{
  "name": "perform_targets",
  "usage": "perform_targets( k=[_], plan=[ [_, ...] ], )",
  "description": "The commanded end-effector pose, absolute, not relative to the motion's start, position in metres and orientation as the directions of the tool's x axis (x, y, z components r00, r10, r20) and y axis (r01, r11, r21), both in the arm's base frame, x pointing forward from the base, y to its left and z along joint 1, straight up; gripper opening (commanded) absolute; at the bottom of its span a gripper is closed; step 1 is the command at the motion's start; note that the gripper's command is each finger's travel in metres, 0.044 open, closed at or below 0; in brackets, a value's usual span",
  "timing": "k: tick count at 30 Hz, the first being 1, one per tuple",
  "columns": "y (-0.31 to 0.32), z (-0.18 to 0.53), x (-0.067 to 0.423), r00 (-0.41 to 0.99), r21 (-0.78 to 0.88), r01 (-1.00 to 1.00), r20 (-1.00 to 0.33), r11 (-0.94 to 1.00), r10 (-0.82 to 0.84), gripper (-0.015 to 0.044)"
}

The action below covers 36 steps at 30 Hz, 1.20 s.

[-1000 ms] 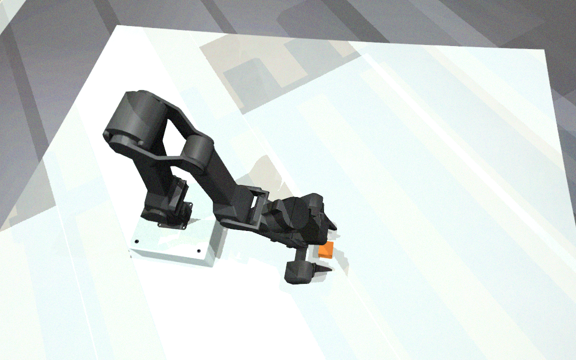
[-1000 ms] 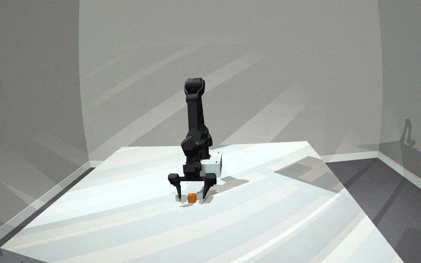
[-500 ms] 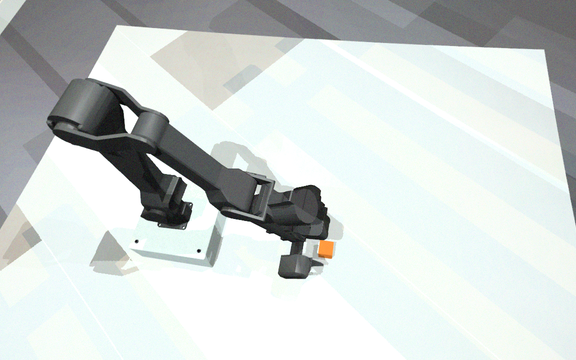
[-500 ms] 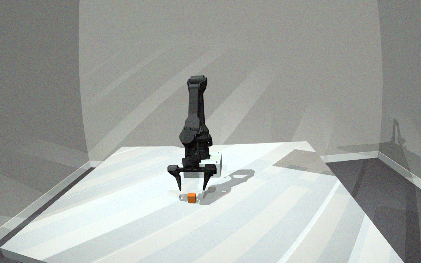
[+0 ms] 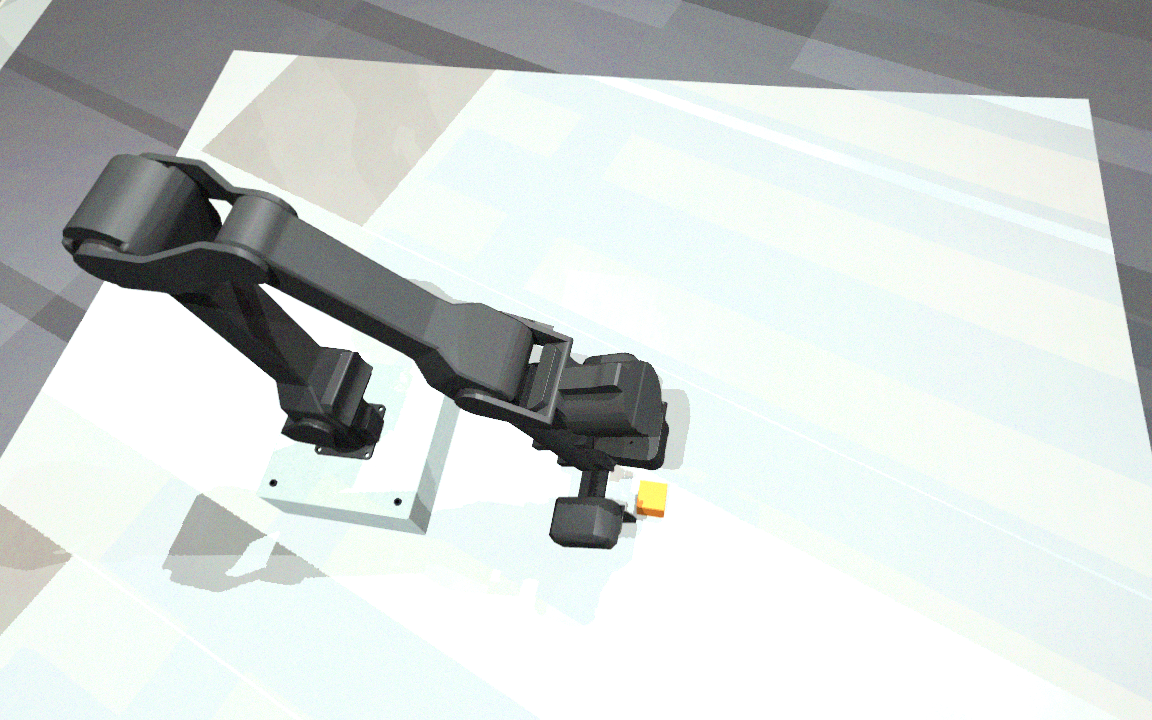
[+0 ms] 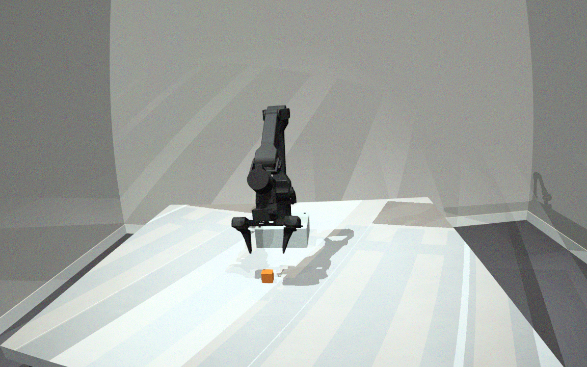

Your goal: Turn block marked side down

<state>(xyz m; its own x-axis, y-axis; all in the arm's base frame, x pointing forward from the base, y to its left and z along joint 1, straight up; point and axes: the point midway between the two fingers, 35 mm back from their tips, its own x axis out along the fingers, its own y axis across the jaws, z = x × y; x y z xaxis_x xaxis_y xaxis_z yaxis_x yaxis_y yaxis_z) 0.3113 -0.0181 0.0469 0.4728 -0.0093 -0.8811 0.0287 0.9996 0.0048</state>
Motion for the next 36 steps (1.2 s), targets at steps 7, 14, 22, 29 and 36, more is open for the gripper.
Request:
perform_targets(
  k=[7, 14, 22, 29, 36],
  plan=[
    [-0.020, 0.062, 0.337, 0.150, -0.001, 0.027, -0.989, 1.000, -0.005, 0.0440],
    [-0.018, 0.068, 0.342, 0.028, -0.003, 0.026, -1.000, 1.000, -0.004, 0.0440],
    [-0.018, 0.065, 0.342, 0.028, -0.003, 0.026, -1.000, 1.000, -0.004, 0.0440],
    [-0.019, 0.033, 0.343, 0.028, -0.003, 0.026, -1.000, 1.000, -0.004, 0.0440],
    [-0.021, 0.018, 0.341, 0.028, -0.003, 0.026, -1.000, 1.000, -0.004, 0.0440]
  ],
)
